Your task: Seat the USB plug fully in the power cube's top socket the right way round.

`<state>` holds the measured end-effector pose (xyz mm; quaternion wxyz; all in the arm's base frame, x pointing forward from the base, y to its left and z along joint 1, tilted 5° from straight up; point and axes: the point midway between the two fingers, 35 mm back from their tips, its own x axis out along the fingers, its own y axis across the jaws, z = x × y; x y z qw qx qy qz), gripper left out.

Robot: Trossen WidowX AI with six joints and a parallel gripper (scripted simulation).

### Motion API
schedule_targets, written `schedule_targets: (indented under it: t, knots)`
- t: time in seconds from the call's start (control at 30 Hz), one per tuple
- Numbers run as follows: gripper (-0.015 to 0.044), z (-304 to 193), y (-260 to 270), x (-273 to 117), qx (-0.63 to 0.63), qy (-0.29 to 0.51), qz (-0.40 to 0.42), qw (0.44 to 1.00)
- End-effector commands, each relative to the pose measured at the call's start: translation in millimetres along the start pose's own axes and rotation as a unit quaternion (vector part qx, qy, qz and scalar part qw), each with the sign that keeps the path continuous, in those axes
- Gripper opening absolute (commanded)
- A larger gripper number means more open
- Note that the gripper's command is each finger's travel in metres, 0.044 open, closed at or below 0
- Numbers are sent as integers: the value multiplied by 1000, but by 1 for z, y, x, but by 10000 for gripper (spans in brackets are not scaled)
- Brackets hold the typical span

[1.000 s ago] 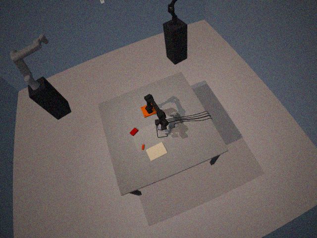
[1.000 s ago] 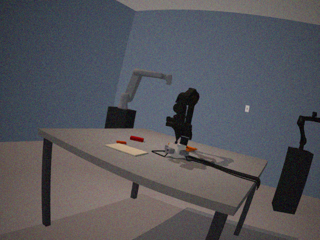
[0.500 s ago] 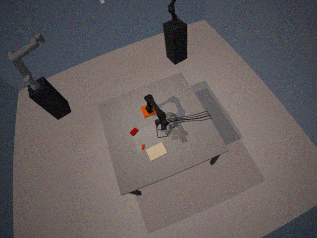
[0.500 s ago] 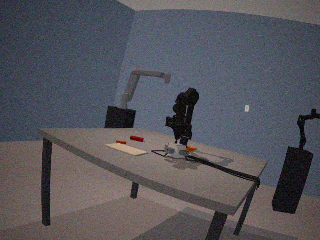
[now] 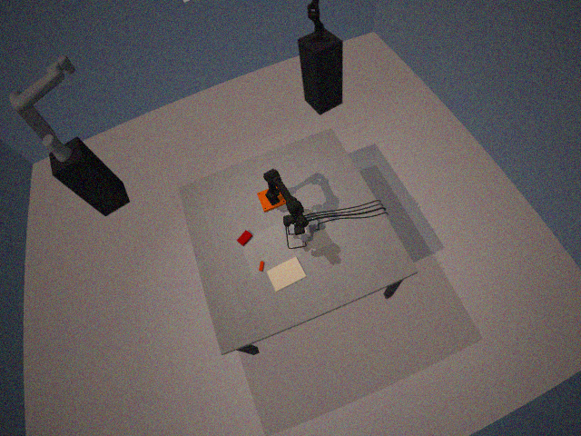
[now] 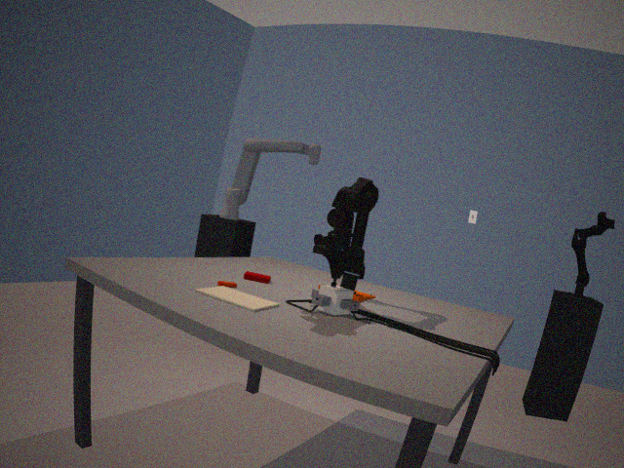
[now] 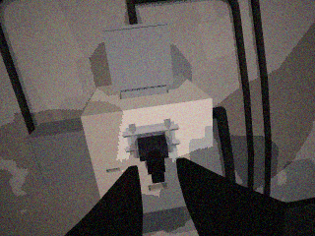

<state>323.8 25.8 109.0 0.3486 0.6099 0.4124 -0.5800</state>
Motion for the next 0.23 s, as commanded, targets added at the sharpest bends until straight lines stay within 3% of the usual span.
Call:
schedule_targets:
  t: [0.0,0.2]
  knots:
    - [95,0,0,-5,0,1,1,1000]
    - [95,-1,0,-11,0,0,1,1000]
